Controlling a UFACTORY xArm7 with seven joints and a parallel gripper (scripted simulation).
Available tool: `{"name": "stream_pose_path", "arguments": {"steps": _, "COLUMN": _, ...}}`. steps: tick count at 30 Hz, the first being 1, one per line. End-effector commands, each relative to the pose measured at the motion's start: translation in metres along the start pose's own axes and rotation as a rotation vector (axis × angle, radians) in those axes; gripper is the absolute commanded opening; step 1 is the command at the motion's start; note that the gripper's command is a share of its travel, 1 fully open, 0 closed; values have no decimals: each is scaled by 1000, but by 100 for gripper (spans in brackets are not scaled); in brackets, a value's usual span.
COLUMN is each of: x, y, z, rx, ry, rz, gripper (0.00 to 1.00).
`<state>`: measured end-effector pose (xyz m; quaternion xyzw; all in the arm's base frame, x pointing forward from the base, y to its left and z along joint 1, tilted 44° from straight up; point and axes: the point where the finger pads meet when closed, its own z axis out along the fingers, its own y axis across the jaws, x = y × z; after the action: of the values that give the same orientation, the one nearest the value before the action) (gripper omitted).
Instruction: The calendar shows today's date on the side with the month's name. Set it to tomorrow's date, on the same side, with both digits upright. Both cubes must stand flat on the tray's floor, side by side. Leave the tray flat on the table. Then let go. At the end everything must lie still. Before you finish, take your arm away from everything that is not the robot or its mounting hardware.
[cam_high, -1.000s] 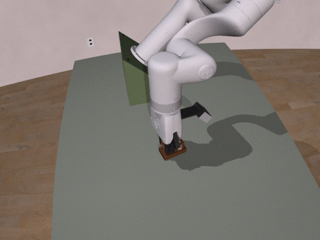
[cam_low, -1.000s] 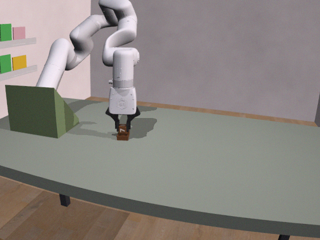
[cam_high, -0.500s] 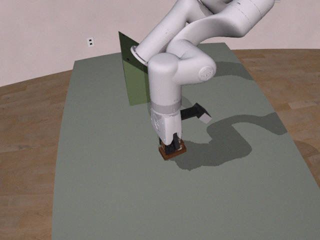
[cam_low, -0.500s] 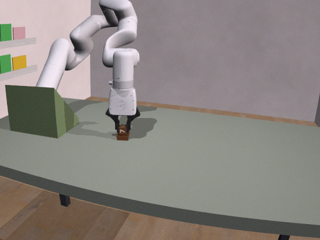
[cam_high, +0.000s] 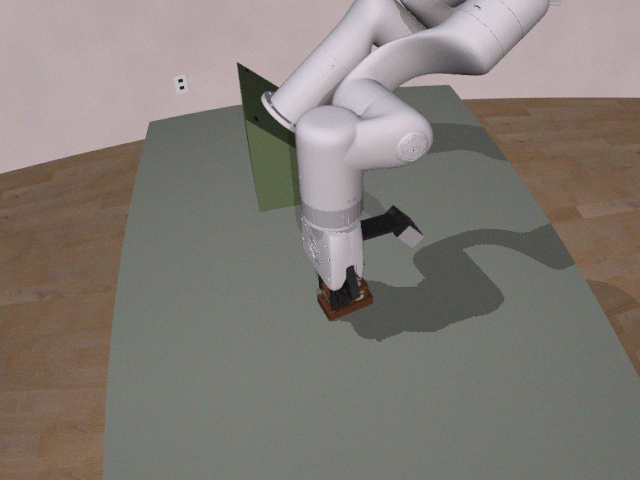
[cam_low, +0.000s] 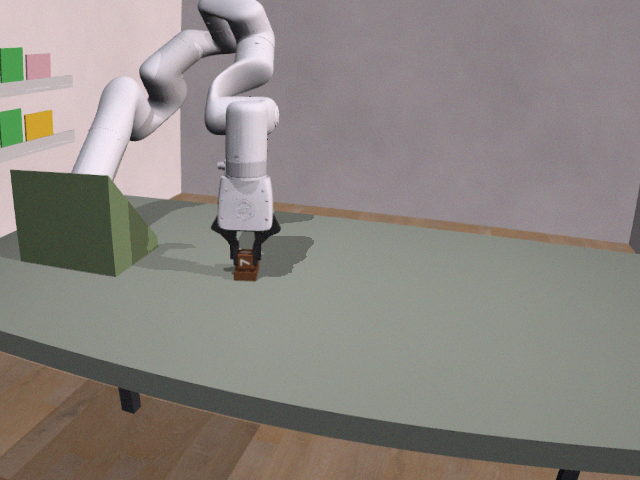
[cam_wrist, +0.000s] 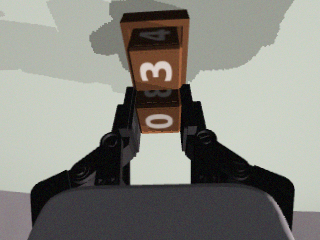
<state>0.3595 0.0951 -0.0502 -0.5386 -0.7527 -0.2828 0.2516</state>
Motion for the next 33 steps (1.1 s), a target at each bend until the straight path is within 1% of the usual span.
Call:
{"name": "stream_pose_path", "arguments": {"steps": 1, "x": -1, "y": 1, "z": -2, "rx": -3, "ry": -3, "rz": 0, "gripper": 27}}
{"name": "stream_pose_path", "arguments": {"steps": 33, "x": -1, "y": 1, "z": 8, "rx": -3, "ry": -3, "rz": 0, "gripper": 27}}
